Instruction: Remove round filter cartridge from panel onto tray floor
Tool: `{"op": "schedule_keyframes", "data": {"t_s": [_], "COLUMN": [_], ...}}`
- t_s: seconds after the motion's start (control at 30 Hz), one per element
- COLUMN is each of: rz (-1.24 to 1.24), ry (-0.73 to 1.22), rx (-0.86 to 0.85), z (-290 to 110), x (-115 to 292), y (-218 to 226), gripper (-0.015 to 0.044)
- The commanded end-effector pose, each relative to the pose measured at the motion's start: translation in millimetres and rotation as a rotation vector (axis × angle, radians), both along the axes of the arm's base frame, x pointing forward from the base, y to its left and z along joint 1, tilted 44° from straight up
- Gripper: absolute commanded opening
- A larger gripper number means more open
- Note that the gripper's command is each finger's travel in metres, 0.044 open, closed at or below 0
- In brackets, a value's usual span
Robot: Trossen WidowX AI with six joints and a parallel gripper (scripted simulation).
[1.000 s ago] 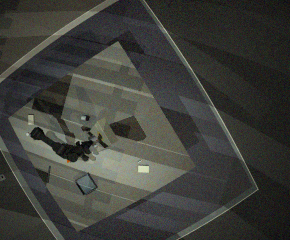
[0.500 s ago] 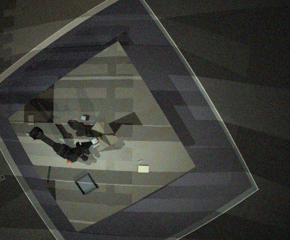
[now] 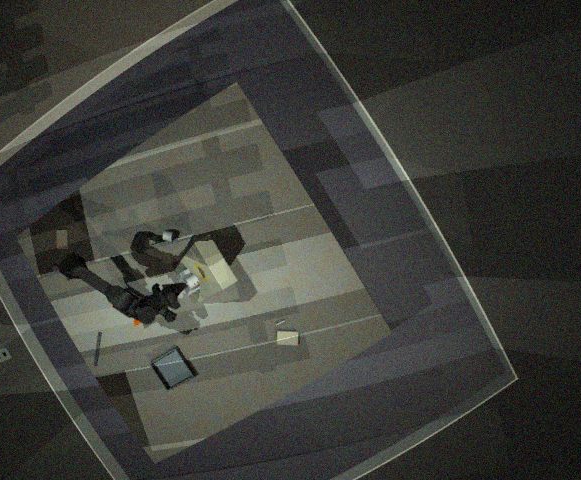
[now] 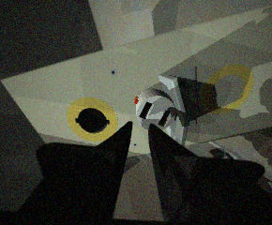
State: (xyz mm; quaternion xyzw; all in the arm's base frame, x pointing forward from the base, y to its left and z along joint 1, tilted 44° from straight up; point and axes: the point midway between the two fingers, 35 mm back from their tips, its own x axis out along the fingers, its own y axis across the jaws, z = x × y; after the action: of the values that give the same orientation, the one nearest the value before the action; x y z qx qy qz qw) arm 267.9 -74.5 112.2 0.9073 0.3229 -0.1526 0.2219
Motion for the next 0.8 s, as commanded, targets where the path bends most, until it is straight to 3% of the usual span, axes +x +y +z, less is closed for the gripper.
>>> {"op": "schedule_keyframes", "data": {"t_s": [0.0,0.17,0.3,0.67,0.77], "rz": [0.004,0.004,0.004,0.004,0.069], "ry": [-0.016,-0.017,-0.017,-0.030,-0.072], "rx": [-0.011,-0.011,-0.011,-0.030,-0.123], "z": [11.4,45.8,50.4,107.3,100.0], "x": [8.0,38.0,41.9,48.0,46.5], "y": [-7.3,-35.6,-39.2,-91.2,-87.0], "gripper": [0.0091,0.0091,0.0091,0.0380,0.0305]}}
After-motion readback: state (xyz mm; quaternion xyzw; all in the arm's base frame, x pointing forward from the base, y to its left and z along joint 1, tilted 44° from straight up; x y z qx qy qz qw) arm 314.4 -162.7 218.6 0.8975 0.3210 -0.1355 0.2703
